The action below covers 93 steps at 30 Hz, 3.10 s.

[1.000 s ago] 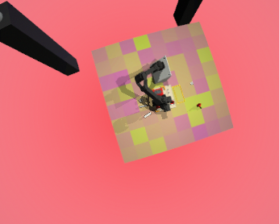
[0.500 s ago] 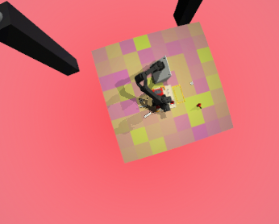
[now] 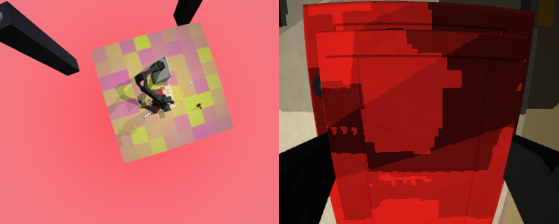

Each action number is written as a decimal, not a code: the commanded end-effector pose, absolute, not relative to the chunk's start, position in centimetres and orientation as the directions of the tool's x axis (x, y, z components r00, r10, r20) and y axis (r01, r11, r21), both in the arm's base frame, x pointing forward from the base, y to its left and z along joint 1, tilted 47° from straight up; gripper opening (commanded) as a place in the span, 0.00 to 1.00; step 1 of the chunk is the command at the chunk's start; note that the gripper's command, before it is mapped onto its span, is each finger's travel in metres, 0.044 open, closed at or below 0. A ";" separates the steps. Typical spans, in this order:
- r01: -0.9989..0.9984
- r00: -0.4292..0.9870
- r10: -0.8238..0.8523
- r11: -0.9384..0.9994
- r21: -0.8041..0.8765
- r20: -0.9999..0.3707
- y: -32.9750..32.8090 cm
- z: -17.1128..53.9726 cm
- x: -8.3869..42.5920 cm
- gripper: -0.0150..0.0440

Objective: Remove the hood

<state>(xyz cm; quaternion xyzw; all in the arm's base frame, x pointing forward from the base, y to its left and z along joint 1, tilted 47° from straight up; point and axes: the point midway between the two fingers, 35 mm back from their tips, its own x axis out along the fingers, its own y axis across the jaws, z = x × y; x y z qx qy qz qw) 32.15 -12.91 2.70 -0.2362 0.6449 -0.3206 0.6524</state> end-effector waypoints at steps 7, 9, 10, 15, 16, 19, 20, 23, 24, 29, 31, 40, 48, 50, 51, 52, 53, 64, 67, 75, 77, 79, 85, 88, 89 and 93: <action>0.119 -0.036 -0.722 0.683 -0.721 -0.691 -12.5 3.2 32.2 0.25; 0.119 -0.036 -0.722 0.683 -0.721 -0.691 -12.4 3.3 32.2 0.25; 0.119 -0.036 -0.722 0.683 -0.721 -0.691 -12.3 3.3 32.2 0.25; 0.119 -0.036 -0.722 0.683 -0.720 -0.691 -12.1 3.5 32.2 0.25; 0.119 -0.036 -0.722 0.683 -0.720 -0.691 -12.0 3.6 32.2 0.25; 0.119 -0.036 -0.722 0.683 -0.720 -0.691 -11.9 3.7 32.3 0.25; 0.119 -0.036 -0.722 0.683 -0.720 -0.691 -11.8 3.7 32.3 0.25; 0.119 -0.036 -0.722 0.683 -0.720 -0.691 -11.7 3.9 32.3 0.25; 0.119 -0.036 -0.722 0.683 -0.720 -0.691 -11.7 3.9 32.3 0.25; 0.119 -0.036 -0.722 0.683 -0.720 -0.691 -11.4 4.2 32.3 0.25; 0.119 -0.036 -0.722 0.683 -0.720 -0.691 -11.3 4.2 32.3 0.25; 0.119 -0.036 -0.720 0.685 -0.718 -0.693 -9.1 6.2 32.5 0.25; 0.103 -0.036 -0.722 0.685 -0.721 -0.691 -7.9 6.6 32.6 0.25; 0.094 -0.034 -0.721 0.687 -0.720 -0.692 -7.3 6.0 32.7 0.25; 0.088 -0.033 -0.720 0.688 -0.720 -0.693 -7.0 5.7 32.8 0.25; 0.081 -0.032 -0.720 0.690 -0.720 -0.693 -6.5 5.3 32.9 0.25; 0.074 -0.030 -0.720 0.691 -0.719 -0.694 -6.1 4.9 32.9 0.25; 0.086 -0.027 -0.705 0.704 -0.704 -0.709 -2.0 0.9 33.3 0.25; 0.091 -0.028 -0.703 0.707 -0.702 -0.711 -0.9 -0.1 33.3 0.25; 0.099 -0.029 -0.700 0.708 -0.699 -0.714 2.1 -2.8 33.2 0.25; 0.101 -0.029 -0.700 0.708 -0.699 -0.714 2.9 -3.5 33.1 0.25; 0.103 -0.030 -0.700 0.708 -0.699 -0.713 3.6 -4.2 32.9 0.25; 0.110 -0.032 -0.703 0.704 -0.702 -0.710 5.7 -6.2 32.3 0.25; 0.113 -0.033 -0.705 0.701 -0.704 -0.708 6.8 -7.3 31.9 0.25; 0.113 -0.033 -0.706 0.700 -0.705 -0.707 7.1 -7.7 31.7 0.25; 0.120 -0.034 -0.710 0.695 -0.708 -0.703 8.1 -8.8 31.2 0.25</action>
